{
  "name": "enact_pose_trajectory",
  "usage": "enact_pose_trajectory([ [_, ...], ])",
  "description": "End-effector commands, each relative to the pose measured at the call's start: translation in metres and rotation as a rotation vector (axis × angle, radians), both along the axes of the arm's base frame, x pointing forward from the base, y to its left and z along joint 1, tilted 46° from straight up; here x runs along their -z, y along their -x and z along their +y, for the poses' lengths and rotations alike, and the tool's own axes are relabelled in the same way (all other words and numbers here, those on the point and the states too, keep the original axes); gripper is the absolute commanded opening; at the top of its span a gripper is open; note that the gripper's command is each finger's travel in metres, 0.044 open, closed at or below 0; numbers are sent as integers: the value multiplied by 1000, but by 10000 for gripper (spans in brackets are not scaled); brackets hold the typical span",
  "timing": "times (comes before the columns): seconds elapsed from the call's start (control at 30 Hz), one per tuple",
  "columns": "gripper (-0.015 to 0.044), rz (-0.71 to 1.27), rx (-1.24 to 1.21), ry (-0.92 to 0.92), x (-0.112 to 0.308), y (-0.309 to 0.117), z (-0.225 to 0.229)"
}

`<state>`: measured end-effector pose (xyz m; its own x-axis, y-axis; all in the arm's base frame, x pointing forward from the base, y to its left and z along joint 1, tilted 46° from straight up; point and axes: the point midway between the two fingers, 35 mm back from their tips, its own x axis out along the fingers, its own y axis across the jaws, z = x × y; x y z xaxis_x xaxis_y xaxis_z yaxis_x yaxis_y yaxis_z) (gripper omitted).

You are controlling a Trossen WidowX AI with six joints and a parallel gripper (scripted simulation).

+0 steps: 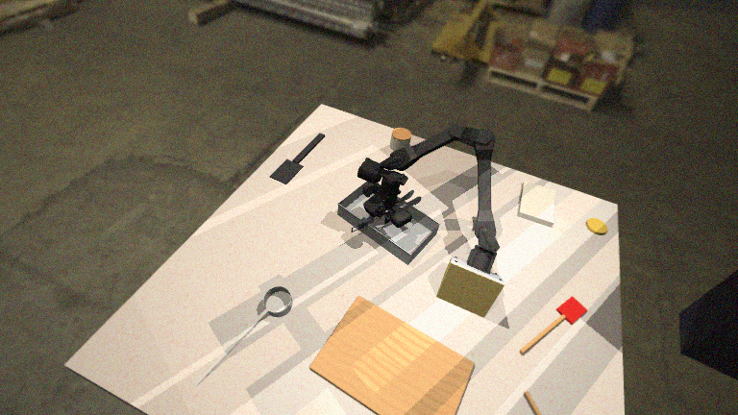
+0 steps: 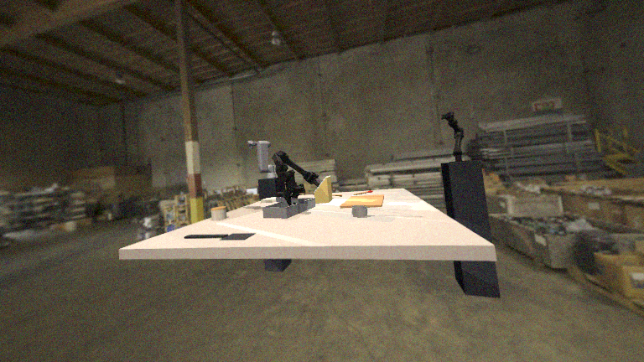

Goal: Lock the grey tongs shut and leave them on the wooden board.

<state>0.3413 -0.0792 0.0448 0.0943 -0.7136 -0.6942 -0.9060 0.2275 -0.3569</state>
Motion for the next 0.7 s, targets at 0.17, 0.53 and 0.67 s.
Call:
enact_pose_trajectory([
  [0.17, 75, -2, 2, 2, 0, 0, 0],
  [0.53, -38, -2, 2, 2, 0, 0, 0],
  [0.67, -143, -2, 2, 2, 0, 0, 0],
])
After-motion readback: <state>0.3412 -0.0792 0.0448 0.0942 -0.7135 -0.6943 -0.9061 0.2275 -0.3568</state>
